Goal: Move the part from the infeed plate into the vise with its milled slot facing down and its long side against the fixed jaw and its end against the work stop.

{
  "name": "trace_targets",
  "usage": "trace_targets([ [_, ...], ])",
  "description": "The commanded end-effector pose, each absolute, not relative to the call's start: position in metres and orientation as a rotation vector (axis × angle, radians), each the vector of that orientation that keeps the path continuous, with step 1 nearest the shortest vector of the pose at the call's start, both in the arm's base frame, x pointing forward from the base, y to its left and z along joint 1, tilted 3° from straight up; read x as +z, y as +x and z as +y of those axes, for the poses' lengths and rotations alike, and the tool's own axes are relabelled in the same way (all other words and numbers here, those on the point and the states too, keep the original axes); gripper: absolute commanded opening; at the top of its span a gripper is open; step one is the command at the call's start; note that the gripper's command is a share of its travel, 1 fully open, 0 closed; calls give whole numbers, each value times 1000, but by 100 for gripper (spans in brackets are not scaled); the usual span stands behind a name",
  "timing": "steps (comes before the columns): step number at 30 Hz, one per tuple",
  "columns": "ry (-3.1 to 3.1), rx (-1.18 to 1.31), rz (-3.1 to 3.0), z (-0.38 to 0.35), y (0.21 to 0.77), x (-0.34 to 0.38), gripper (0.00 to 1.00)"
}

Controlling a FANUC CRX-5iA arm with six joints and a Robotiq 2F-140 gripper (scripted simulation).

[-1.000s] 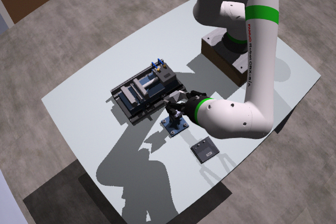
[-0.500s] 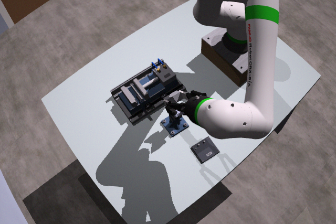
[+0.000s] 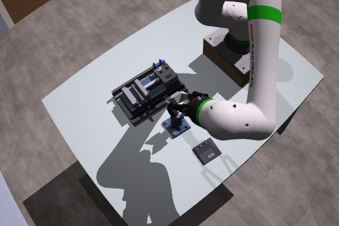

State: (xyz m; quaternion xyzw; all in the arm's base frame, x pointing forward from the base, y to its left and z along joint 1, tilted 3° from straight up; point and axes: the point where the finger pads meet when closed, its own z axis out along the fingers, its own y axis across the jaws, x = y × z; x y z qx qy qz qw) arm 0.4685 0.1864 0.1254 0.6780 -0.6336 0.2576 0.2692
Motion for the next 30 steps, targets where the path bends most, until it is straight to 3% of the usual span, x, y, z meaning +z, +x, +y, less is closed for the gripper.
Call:
trace_targets([
  [1, 1828, 695, -1709, 186, 469, 126, 0],
  [30, 1828, 695, -1709, 187, 468, 120, 0],
])
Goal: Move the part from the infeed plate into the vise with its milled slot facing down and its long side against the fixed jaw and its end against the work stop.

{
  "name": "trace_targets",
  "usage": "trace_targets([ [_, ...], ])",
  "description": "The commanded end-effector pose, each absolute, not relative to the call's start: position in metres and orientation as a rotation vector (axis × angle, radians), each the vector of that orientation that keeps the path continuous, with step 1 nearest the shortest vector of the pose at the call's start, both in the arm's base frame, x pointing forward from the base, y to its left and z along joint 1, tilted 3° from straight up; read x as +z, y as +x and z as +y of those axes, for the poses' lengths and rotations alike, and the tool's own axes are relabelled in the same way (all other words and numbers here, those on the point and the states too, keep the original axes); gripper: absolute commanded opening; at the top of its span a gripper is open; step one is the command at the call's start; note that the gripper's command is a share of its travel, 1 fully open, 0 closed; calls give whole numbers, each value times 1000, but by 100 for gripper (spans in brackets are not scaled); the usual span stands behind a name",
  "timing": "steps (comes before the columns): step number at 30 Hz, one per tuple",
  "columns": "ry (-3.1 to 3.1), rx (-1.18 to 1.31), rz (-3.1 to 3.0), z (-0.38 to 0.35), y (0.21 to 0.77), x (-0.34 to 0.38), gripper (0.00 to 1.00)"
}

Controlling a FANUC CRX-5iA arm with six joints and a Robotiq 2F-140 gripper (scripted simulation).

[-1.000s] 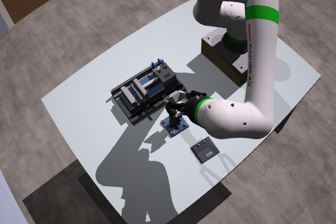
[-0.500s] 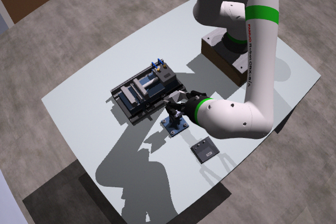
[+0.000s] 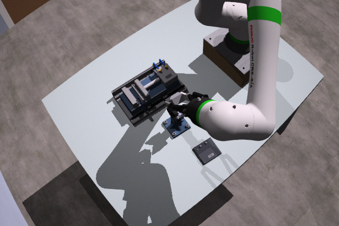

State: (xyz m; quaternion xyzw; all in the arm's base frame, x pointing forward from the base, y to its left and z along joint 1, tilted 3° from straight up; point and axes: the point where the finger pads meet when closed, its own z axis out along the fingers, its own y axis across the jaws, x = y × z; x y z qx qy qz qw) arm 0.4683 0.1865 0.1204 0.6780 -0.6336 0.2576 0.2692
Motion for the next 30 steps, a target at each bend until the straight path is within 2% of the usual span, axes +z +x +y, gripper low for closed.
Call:
trace_targets([
  [1, 1828, 695, -1709, 187, 468, 120, 0],
  [30, 1828, 695, -1709, 187, 467, 95, 0],
])
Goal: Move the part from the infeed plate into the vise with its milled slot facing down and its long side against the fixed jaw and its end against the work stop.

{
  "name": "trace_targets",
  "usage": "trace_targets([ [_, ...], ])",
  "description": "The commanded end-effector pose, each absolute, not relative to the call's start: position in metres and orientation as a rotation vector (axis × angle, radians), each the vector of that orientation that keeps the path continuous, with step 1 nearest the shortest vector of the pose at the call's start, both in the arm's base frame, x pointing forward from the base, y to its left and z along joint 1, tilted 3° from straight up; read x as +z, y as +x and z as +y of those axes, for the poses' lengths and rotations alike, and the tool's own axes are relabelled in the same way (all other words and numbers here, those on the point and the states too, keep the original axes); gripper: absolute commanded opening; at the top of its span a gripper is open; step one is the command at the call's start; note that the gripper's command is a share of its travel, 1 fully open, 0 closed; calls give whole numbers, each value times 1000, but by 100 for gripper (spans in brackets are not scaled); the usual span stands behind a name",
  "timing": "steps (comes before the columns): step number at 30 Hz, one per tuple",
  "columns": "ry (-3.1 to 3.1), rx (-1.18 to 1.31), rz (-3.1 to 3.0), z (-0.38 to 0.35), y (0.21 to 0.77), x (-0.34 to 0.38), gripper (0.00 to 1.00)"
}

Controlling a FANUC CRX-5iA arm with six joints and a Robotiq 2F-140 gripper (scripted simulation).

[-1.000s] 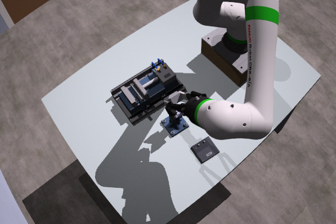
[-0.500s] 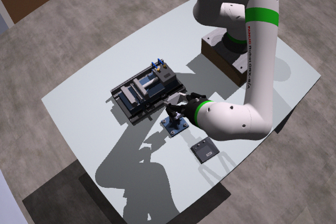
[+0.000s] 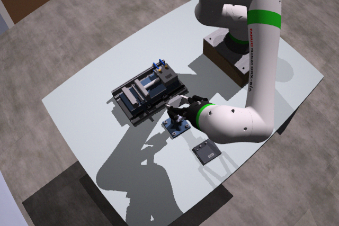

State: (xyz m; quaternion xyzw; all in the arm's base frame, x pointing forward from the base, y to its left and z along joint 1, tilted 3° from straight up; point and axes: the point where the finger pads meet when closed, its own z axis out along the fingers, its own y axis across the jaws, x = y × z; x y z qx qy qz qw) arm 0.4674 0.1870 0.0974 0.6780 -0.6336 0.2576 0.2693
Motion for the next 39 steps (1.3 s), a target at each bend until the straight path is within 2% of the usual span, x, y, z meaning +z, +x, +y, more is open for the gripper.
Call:
trace_targets([
  [1, 1828, 695, -1709, 187, 467, 94, 0],
  [39, 1828, 695, -1709, 188, 466, 60, 0],
])
